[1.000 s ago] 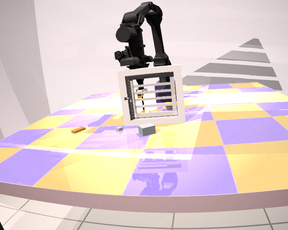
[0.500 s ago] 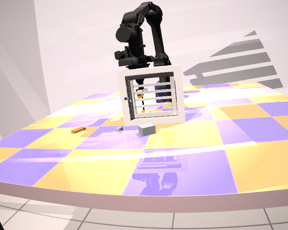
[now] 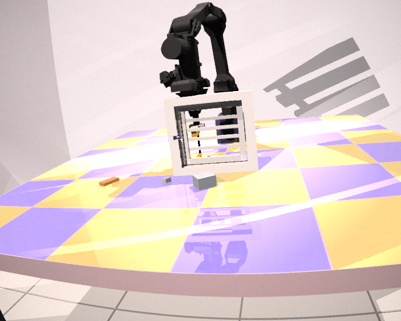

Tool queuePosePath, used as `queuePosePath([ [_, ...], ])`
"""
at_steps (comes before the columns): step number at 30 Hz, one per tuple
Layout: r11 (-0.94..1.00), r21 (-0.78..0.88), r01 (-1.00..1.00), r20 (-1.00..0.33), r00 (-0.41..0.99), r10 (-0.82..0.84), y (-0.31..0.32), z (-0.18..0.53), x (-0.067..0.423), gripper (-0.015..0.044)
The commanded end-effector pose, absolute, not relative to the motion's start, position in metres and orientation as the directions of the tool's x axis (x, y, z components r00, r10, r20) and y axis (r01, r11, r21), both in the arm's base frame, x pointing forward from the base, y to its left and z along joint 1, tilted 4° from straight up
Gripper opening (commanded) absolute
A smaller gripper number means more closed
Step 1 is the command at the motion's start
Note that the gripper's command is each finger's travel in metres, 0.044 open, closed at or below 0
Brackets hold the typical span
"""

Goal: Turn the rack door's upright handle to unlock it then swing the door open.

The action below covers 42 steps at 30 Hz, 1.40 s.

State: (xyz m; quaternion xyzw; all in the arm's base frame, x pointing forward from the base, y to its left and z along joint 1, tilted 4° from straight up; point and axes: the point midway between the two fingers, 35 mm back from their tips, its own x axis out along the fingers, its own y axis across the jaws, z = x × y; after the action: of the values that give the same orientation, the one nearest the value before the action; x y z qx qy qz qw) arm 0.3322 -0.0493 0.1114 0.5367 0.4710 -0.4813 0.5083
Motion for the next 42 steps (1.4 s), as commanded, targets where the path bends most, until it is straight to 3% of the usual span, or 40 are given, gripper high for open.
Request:
queuePosePath([
  [1,0.140,0.092,0.986,-0.996,0.091,0.018,-0.0491,0.1104,0.3323,0.0297],
  [11,0.594,0.084,0.800,-0.996,0.091,0.018,-0.0491,0.1105,0.3323,0.0297],
  [23,0.942,0.047,0.331,-0.996,0.091,0.018,-0.0491,0.1105,0.3323,0.0297],
  [32,0.994,0.008,-0.106,-0.996,0.091,0.018,-0.0491,0.1105,0.3323,0.0297],
  [42,0.825,-0.037,-0.564,-0.996,0.091,0.018,-0.0491,0.1105,0.3323,0.0297],
])
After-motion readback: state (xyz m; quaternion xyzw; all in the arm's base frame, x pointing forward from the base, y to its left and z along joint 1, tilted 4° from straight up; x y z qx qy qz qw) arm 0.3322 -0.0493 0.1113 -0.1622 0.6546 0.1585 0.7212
